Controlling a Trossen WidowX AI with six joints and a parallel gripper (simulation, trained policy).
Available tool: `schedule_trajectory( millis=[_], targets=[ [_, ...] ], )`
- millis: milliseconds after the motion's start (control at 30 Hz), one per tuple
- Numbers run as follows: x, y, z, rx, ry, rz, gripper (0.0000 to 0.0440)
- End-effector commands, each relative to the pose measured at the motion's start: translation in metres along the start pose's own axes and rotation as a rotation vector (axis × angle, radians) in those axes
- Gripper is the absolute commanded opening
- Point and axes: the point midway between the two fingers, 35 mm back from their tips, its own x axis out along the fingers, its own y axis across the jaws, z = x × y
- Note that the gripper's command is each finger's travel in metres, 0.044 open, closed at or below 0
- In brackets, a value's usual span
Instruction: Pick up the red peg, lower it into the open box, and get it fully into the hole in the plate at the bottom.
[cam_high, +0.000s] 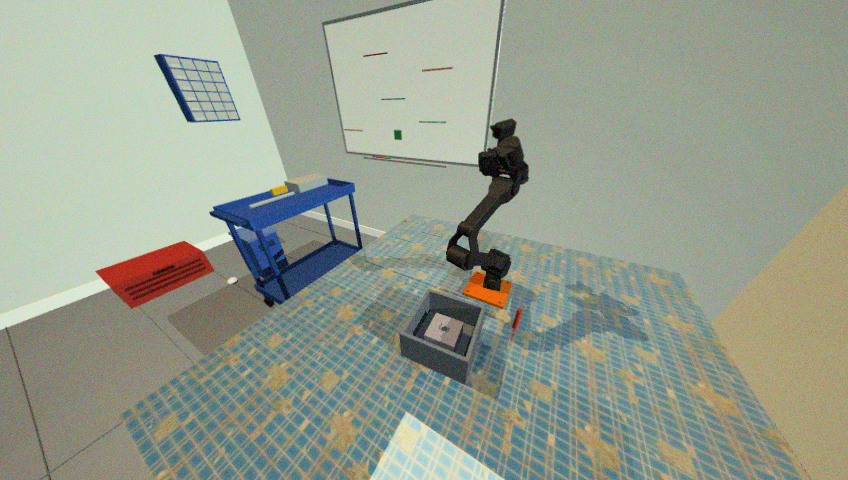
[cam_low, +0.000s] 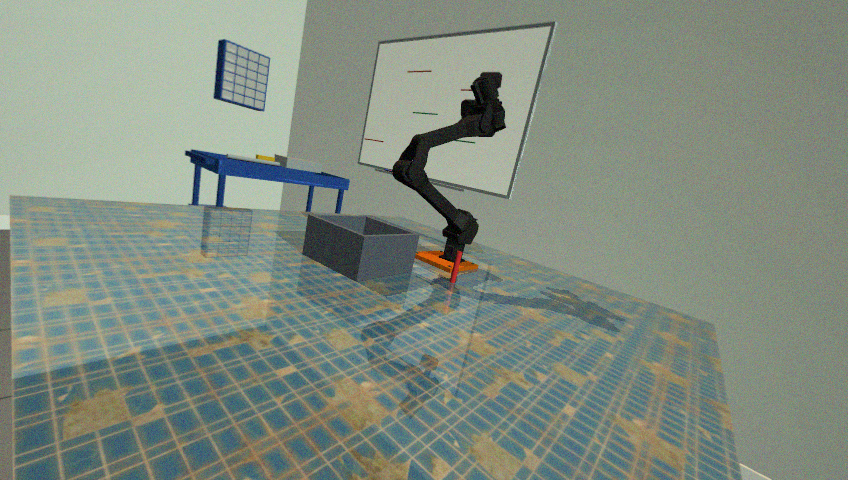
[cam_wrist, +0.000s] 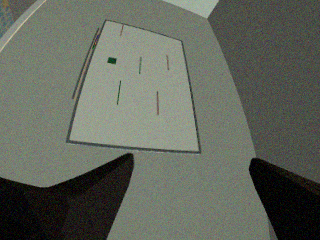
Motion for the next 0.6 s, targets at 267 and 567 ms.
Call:
schedule_trajectory(
  millis=[267,567],
  targets=[
    [-0.007,0.017,-0.048,0.167,0.25,0.017,0.044],
    [-0.025,0.039,-0.095,0.371,0.49,0.013,0.044]
  ],
)
